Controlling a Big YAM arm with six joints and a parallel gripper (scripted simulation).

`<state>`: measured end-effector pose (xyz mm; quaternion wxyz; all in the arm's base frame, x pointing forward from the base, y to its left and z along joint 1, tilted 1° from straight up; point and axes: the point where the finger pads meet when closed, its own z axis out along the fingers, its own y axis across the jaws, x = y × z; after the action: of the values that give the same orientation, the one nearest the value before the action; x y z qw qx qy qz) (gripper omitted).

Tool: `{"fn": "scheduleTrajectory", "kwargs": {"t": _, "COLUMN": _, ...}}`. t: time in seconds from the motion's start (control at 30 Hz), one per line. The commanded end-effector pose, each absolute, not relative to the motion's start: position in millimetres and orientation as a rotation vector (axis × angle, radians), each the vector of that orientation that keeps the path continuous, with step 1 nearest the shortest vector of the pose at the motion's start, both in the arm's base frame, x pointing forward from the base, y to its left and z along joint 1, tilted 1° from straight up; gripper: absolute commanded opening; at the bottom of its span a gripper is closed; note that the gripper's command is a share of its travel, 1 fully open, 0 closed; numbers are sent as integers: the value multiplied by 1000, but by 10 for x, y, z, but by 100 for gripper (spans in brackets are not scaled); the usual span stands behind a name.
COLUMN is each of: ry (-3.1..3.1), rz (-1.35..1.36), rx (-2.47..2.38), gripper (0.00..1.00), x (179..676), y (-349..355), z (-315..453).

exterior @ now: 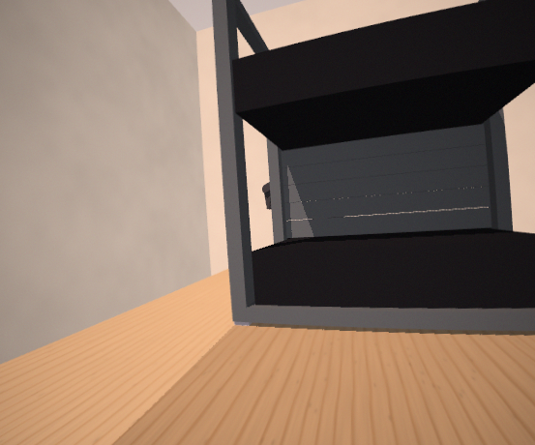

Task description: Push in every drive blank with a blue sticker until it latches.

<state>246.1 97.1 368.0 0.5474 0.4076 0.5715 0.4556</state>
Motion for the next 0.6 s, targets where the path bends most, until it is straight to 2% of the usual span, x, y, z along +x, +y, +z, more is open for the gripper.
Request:
{"fn": "scheduleTrajectory", "kwargs": {"t": 0.0, "ry": 1330, "rz": 1119, "rx": 1046, "gripper": 100, "x": 2403, "y": 907, "z": 3552}}
{"fn": "scheduleTrajectory", "kwargs": {"t": 0.57, "ry": 1173, "rz": 1142, "rx": 1216, "gripper": 100, "x": 2297, "y": 577, "z": 3508}}
